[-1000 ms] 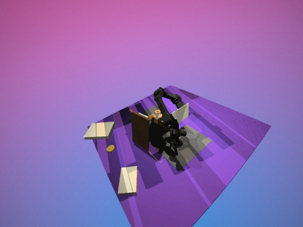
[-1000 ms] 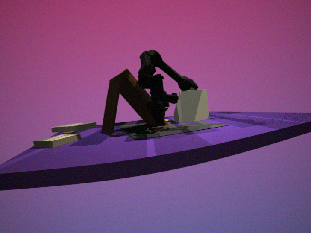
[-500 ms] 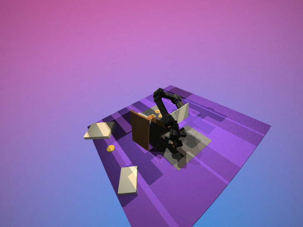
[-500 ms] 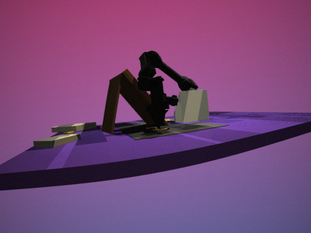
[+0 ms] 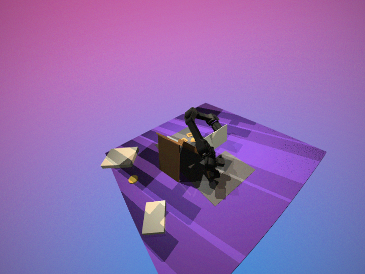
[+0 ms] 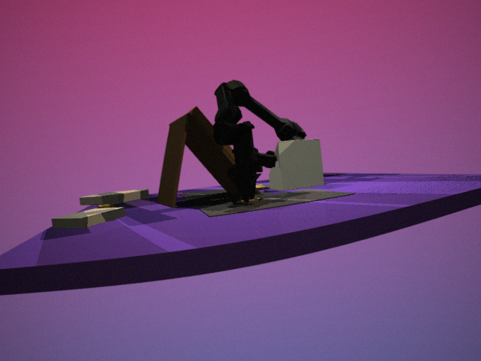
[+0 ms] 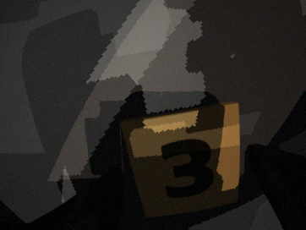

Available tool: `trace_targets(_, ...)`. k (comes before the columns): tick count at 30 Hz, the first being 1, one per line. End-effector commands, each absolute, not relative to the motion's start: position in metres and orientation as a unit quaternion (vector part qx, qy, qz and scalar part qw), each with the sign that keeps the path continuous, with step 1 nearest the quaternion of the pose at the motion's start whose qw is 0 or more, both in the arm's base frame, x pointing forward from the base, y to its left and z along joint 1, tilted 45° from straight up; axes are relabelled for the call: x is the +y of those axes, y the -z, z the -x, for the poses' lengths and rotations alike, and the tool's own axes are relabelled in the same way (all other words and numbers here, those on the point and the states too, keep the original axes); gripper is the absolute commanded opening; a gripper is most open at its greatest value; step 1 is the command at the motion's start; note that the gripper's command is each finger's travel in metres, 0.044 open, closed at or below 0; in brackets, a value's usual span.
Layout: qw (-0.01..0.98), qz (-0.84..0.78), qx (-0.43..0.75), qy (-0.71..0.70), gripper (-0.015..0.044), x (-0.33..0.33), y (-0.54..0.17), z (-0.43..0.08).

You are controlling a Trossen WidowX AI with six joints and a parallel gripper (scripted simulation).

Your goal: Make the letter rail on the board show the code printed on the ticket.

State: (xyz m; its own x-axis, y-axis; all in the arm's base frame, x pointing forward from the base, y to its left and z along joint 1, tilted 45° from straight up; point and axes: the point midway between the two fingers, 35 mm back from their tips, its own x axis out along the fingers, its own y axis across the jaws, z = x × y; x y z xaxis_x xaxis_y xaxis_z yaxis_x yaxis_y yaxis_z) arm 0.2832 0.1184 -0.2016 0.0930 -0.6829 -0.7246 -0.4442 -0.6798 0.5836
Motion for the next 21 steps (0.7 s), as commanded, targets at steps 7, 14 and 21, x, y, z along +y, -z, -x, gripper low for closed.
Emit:
trace_targets(7, 0.11, -0.732, -0.384, 0.551, 0.034, 0.1177, 0.2019, -0.2837)
trace_targets(14, 0.11, -0.732, -0.384, 0.551, 0.034, 0.1177, 0.2019, -0.2837)
trace_targets(21, 0.11, -0.732, -0.384, 0.551, 0.0314, 0.1177, 0.2019, -0.2838)
